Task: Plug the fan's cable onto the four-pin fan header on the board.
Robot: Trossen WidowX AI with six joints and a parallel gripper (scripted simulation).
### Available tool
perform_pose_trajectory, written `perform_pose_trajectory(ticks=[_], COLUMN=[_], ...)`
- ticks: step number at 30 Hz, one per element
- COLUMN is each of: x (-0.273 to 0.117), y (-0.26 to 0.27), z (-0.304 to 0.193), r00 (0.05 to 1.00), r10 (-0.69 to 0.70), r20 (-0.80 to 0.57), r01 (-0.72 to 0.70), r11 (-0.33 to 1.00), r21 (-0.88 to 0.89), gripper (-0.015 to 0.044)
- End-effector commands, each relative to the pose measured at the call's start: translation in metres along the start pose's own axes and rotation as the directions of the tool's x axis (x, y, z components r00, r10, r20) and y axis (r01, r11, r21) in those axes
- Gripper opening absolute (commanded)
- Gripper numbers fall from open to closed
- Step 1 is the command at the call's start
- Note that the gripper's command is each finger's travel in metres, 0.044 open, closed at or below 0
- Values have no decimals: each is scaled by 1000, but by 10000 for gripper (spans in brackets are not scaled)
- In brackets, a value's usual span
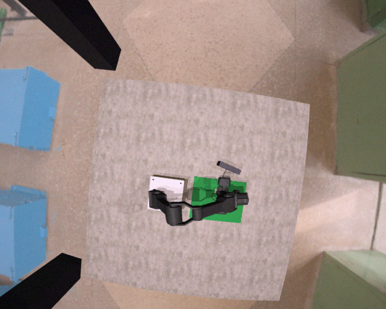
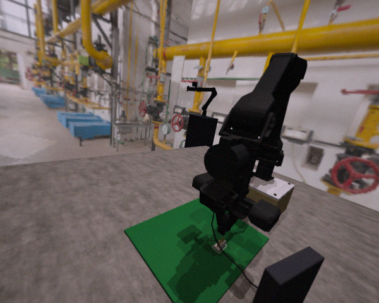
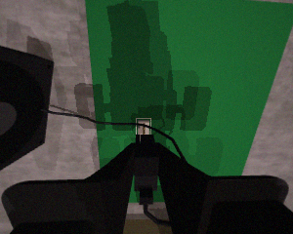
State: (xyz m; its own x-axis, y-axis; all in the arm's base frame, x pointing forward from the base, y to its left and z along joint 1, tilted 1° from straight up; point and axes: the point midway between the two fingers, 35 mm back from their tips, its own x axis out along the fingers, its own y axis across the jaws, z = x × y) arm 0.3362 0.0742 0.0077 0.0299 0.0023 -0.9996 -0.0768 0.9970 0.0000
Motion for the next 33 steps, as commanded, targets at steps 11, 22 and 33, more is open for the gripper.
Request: perform_pose_trajectory(ticks=[11,22,33], x=[21,21,22], y=[-1,-1,-1], z=[1,0,0], r00=[1000,1000,1000], r10=[-4,-4,-4], r20=[4,4,4], r01=[4,4,4], r11=[1000,1000,1000], r21=[-5,-11,-11], gripper=[0,0,0])
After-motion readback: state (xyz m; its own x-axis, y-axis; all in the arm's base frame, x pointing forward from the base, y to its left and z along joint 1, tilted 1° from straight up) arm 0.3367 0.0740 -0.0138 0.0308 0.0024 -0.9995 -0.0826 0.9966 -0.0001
